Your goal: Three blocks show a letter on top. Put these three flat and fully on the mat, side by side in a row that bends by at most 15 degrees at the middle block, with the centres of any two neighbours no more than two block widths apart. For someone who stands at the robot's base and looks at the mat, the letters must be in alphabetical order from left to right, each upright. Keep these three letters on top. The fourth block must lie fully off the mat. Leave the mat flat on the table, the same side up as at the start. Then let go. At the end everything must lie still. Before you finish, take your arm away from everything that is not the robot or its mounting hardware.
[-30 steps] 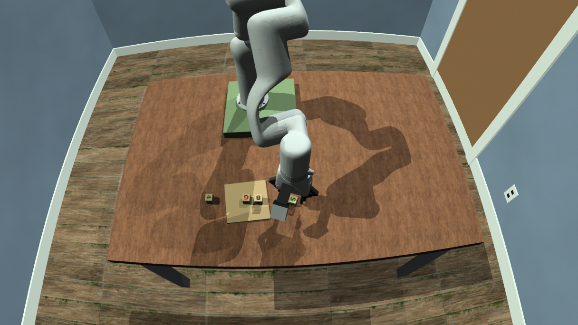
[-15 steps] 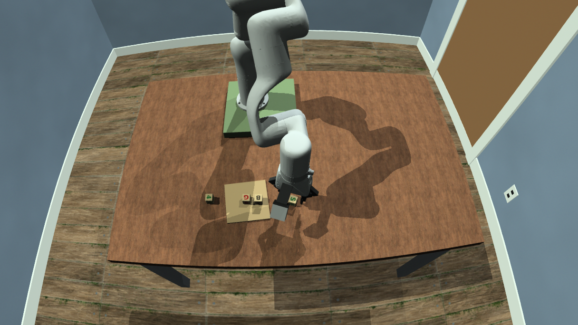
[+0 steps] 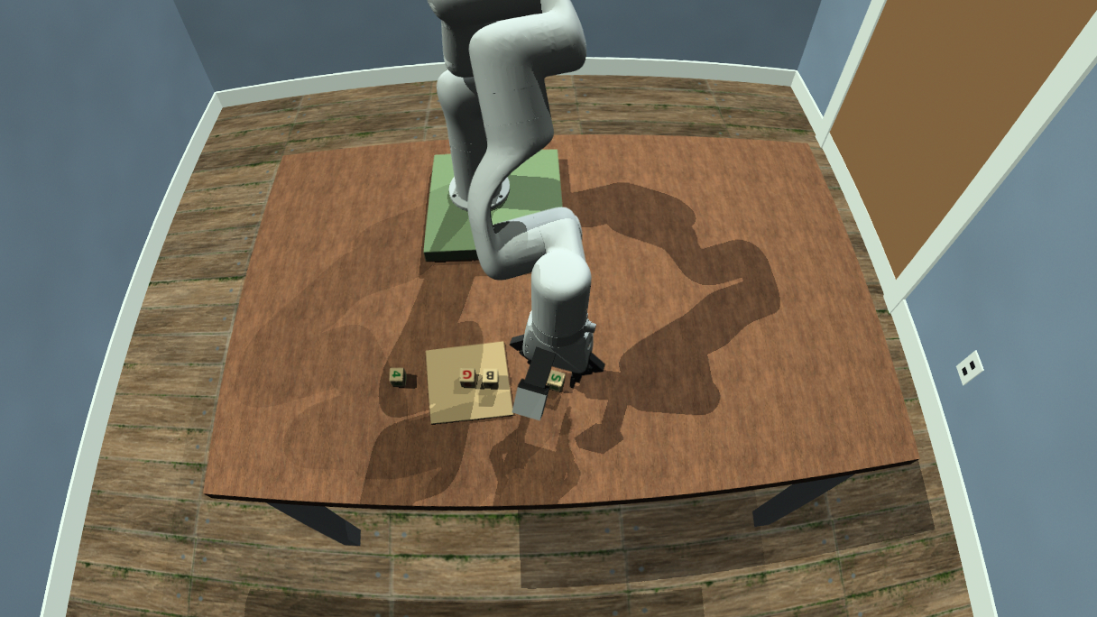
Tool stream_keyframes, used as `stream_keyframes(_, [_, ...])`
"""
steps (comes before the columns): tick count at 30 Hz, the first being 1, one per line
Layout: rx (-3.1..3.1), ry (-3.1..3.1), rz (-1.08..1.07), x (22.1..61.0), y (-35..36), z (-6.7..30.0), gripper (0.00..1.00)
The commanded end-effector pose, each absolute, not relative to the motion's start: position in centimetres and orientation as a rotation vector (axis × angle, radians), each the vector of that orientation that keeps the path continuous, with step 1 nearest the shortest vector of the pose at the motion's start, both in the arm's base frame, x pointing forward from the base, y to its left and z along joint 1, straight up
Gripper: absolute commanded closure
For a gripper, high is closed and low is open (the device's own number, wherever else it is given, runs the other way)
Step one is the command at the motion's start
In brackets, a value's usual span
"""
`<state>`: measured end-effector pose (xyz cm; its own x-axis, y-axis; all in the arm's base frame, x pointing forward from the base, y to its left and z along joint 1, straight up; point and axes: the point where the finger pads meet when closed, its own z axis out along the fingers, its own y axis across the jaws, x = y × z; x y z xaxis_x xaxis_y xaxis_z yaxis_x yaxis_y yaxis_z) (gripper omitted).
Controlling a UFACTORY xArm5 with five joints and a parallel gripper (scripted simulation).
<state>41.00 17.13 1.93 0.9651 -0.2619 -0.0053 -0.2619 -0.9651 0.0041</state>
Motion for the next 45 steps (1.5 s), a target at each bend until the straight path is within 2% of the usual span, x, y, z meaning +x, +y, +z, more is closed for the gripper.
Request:
stream_keyframes(1, [3.113, -0.415, -0.004, 41.1, 17.2, 2.1, 0.37])
stream_keyframes(11, [3.113, -0.415, -0.004, 41.1, 17.2, 1.8, 0.37])
stream_keyframes(26, [3.113, -0.415, -0.004, 41.1, 17.2, -0.5, 0.37])
stream_keyframes(45, [3.113, -0.415, -0.004, 41.1, 17.2, -0.9, 0.37])
